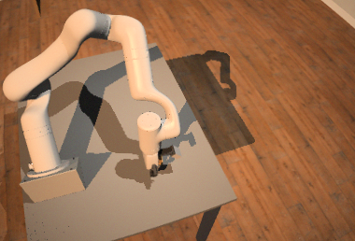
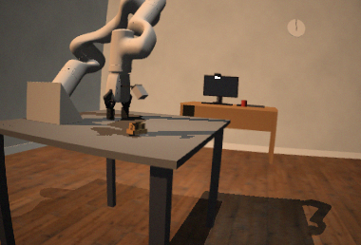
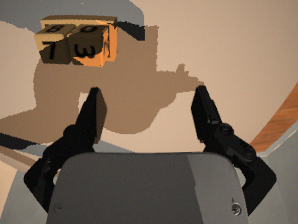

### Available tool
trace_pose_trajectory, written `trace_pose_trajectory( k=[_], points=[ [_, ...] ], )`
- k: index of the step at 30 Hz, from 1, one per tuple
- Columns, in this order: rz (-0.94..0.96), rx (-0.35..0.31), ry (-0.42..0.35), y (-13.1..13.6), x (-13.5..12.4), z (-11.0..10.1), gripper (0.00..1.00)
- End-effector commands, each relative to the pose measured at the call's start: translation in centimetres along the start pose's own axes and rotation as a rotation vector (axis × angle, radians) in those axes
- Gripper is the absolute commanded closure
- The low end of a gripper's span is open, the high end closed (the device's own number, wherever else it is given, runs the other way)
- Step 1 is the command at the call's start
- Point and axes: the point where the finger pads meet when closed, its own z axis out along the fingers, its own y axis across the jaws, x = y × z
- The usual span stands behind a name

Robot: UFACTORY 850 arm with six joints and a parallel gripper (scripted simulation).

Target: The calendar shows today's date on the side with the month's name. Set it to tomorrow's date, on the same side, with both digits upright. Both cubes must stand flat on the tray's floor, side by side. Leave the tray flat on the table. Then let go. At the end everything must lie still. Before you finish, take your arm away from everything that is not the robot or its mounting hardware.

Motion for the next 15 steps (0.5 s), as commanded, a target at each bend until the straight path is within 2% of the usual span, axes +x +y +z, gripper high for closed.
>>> trace_pose_trajectory(
  k=[1, 5, 11, 15],
  points=[
    [0.157, -0.001, -0.002, 0.0, -0.2, -0.1, 0.0],
    [0.17, -0.001, -0.002, -0.3, -2.6, -0.1, 0.0],
    [0.192, -0.001, -0.002, -0.3, -2.7, -0.1, 0.0],
    [0.333, -0.001, -0.002, -0.3, -2.9, -0.1, 0.0]
  ],
)
